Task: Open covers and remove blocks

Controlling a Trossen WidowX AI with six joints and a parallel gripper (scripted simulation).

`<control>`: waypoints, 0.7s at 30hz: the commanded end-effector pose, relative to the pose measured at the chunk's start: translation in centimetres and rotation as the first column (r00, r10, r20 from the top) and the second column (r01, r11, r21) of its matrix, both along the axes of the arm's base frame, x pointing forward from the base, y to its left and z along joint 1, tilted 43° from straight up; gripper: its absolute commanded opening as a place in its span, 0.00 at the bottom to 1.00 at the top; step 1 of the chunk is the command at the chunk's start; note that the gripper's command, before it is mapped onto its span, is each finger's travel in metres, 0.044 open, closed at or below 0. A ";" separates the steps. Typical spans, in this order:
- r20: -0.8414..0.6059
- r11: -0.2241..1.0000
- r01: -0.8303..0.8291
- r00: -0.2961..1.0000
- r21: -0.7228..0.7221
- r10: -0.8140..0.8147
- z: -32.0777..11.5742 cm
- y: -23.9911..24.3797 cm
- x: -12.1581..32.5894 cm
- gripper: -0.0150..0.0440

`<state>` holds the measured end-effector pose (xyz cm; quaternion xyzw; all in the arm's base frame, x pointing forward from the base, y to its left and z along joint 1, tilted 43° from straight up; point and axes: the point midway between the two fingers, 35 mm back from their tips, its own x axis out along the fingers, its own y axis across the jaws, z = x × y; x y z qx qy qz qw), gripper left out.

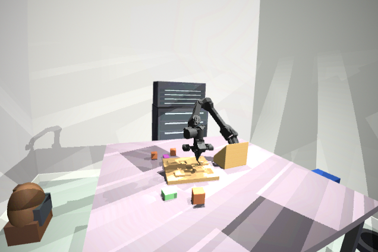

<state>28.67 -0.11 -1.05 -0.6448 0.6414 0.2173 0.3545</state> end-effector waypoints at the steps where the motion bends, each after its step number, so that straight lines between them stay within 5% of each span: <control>1: 0.102 0.992 0.122 0.987 0.018 -0.123 0.3 -0.2 -1.3 0.25; 7: 0.408 0.873 0.460 0.774 0.163 -0.484 1.3 -0.6 -4.6 0.25; 16: 0.613 0.506 0.690 0.114 0.517 -0.782 2.2 -1.7 -9.6 0.25; 21: 0.613 0.475 0.690 0.057 0.546 -0.788 2.2 -1.8 -10.0 0.25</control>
